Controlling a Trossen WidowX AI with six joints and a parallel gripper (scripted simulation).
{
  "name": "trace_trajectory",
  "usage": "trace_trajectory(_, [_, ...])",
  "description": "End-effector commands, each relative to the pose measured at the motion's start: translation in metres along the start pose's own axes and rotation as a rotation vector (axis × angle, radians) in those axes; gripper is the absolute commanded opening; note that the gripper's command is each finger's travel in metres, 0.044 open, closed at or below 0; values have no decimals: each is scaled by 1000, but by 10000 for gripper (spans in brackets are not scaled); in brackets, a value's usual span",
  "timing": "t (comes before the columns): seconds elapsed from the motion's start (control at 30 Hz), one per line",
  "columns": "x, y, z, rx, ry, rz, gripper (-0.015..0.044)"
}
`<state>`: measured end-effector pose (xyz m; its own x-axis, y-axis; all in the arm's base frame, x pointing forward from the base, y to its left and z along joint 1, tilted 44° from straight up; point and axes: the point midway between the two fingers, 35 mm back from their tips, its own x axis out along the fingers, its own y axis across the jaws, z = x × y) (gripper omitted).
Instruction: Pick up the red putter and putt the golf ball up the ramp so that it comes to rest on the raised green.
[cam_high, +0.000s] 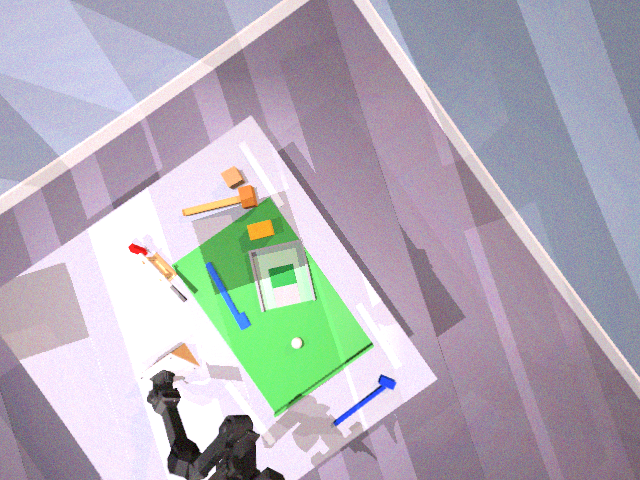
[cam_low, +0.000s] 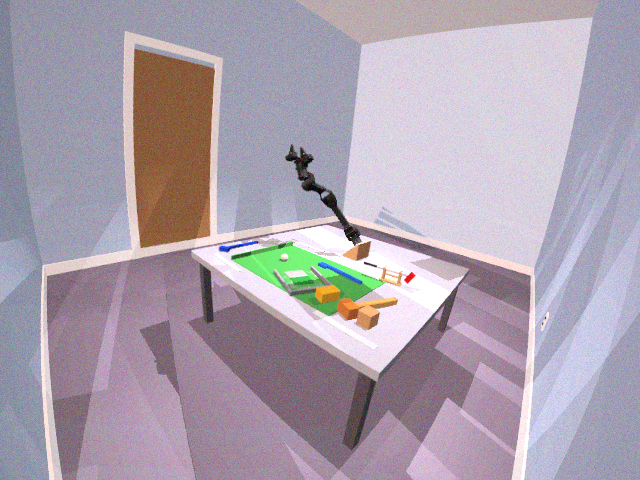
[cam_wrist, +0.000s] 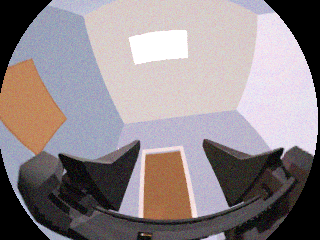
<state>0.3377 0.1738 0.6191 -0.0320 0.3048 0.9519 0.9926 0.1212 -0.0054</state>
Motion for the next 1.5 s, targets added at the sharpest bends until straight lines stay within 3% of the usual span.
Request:
trace_trajectory(0.0, [0, 1, 1, 6, -1, 6, 426])
trace_trajectory(0.13, [-10, 31, 21, 127, -12, 127, 440])
trace_trajectory(0.37, [-57, 109, 83, 405, -26, 484, 440])
trace_trajectory(0.8, [-214, 196, 215, 753, -16, 1209, 440])
trace_trajectory(1.13, [-369, 185, 297, 842, 8, 1804, 440])
trace_trajectory(1.47, [-521, 108, 331, 701, 29, 2413, 440])
